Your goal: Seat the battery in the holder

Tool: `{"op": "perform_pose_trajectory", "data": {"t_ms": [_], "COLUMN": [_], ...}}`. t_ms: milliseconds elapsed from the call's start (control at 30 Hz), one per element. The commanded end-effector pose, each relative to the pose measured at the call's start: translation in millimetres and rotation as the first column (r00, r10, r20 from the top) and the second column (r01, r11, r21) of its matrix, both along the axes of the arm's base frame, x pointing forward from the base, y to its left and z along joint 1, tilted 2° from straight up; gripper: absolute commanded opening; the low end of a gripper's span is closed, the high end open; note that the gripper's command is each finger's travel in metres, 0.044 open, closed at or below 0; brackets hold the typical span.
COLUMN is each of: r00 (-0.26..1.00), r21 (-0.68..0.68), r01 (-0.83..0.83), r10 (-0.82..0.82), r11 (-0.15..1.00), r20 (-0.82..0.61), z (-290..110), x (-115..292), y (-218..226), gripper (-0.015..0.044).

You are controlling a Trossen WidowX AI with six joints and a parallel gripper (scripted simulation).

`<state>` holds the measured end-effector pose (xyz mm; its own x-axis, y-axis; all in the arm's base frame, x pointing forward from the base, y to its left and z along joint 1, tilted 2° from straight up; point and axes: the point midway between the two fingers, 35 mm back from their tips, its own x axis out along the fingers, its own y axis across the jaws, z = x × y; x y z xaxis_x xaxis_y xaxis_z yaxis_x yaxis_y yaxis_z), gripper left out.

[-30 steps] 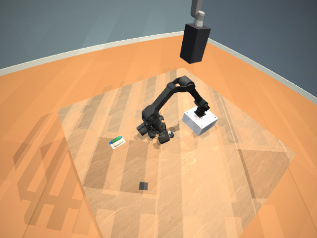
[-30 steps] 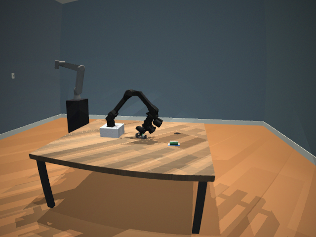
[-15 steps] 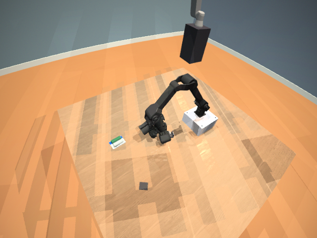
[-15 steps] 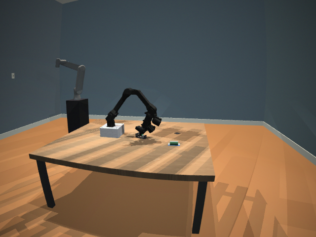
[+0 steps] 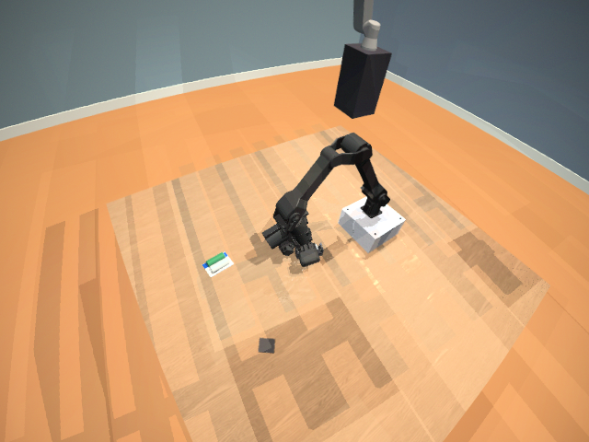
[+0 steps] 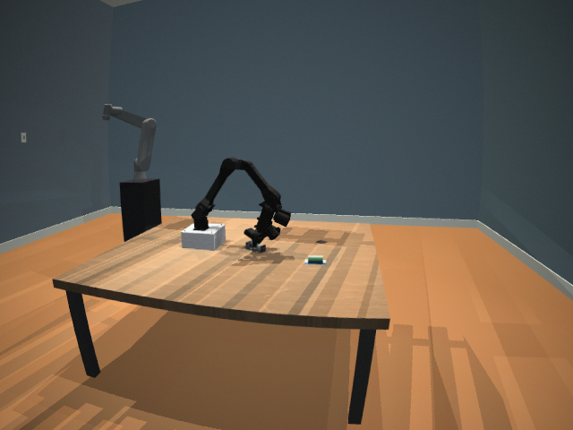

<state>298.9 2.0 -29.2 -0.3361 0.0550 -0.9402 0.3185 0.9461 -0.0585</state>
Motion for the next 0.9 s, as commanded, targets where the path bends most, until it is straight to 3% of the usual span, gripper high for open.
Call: {"op": "perform_pose_trajectory", "data": {"t_ms": [0,867], "r00": [0.999,0.986], "r21": [-0.019,-0.067], "r01": [0.001,0.003], "r10": [0.000,0.008], "r11": [1.000,0.998], "r20": [0.042,0.167], "z": [-2.3,-4.8], "x": [5.0,0.2], "y": [-1.5,0.4], "gripper": [0.0079,0.0079]}}
